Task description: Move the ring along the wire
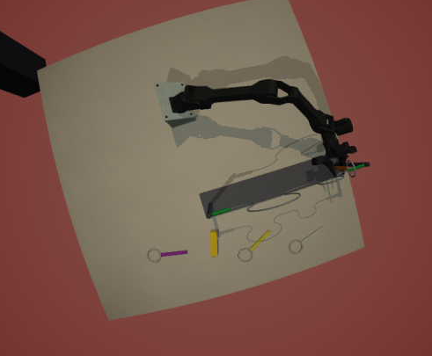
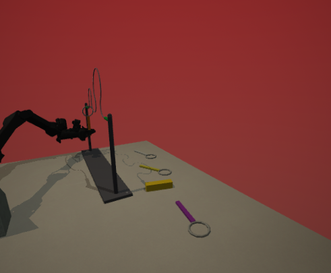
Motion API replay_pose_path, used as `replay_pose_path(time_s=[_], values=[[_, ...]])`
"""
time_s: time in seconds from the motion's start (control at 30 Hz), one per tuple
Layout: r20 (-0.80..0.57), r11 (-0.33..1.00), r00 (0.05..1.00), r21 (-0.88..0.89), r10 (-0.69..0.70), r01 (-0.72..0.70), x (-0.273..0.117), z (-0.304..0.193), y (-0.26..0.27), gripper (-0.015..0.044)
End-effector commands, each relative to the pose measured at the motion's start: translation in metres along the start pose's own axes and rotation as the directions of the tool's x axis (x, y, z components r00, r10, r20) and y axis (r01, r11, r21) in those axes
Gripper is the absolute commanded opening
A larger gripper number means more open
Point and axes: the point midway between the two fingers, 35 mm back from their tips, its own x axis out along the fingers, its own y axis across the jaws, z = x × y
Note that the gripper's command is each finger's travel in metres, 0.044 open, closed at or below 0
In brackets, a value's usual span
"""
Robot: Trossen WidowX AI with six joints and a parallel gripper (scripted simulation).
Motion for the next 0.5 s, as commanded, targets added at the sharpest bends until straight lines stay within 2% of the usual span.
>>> replay_pose_path(time_s=[0.0, 0.13, 0.47], values=[[-0.005, 1.000, 1.000, -0.010, -0.002, 0.001, 0.0012, -0.0042, -0.0012, 0.0160], [-0.005, 1.000, 1.000, -0.010, -0.002, 0.001, 0.0012, -0.0042, -0.0012, 0.0160], [0.000, 1.000, 1.000, 0.000, 0.000, 0.000, 0.0000, 0.0000, 0.0000, -0.0102]])
